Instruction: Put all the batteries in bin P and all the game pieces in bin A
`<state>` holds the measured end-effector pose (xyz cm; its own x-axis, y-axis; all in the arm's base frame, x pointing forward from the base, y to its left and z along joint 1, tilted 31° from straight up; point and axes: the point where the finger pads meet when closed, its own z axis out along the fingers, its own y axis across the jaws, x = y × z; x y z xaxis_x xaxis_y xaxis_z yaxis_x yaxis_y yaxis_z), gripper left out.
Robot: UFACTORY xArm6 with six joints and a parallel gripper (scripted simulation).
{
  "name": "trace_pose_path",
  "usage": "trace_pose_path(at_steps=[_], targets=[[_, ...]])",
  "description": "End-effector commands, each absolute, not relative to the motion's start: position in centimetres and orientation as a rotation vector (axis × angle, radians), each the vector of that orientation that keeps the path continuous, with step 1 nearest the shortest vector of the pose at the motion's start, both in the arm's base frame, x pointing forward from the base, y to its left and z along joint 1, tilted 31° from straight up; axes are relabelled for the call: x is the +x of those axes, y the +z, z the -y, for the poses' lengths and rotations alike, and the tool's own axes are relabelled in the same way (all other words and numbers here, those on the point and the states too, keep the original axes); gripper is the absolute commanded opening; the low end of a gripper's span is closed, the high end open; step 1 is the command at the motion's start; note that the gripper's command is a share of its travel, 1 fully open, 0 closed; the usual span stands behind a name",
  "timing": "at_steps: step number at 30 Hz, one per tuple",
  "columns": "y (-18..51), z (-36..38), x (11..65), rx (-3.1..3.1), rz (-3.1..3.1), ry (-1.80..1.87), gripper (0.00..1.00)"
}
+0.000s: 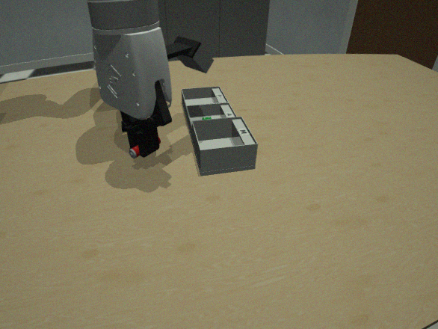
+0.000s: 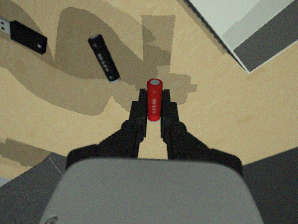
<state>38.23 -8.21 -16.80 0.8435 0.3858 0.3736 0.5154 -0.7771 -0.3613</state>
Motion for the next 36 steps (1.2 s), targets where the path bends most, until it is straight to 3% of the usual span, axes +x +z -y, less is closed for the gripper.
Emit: trace_pose_path(at_steps=[1,28,36], targets=[[-15.6,9.0,38.1,-2.564,0.665,-0.388,0.00],[-13.9,9.9,37.8,-2.565,0.665,-0.388,0.00],[-12.2,7.7,40.0,-2.564,0.665,-0.388,0.00]])
